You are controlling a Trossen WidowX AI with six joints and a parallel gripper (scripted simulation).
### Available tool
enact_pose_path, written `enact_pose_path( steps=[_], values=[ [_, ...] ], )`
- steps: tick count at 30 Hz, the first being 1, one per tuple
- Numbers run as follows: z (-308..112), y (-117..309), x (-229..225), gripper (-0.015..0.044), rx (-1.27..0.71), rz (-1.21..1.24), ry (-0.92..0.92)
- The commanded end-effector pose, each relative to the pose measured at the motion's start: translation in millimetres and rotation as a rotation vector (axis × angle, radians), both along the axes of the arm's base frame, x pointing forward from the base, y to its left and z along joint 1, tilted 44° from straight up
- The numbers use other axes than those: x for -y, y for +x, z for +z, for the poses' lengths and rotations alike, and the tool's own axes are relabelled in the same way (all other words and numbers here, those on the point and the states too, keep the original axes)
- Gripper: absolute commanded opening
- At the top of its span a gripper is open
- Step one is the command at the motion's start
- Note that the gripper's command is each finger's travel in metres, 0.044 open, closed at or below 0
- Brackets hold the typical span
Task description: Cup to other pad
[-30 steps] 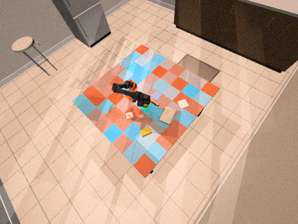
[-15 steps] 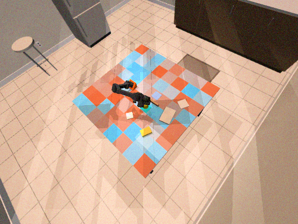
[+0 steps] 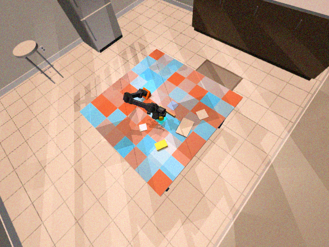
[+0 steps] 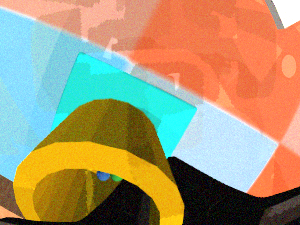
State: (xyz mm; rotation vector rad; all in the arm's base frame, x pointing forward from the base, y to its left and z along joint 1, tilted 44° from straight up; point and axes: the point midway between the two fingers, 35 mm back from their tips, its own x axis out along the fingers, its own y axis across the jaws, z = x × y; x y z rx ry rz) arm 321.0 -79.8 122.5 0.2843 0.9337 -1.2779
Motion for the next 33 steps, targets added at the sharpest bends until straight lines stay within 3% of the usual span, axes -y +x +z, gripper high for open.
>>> enact_pose_path(
  steps=[1,17,23,33],
  values=[
    [-4.8,-1.7,4.3,0.0,-0.007,0.004,-0.005],
    [-3.6,-0.6,3.7,0.0,-0.001,-0.001,-0.001],
    [-3.6,-0.6,3.7,0.0147,-0.001,-0.001,-0.001],
    [-2.2,-0.4,2.4,0.0147,-0.001,-0.001,-0.001]
  ],
)
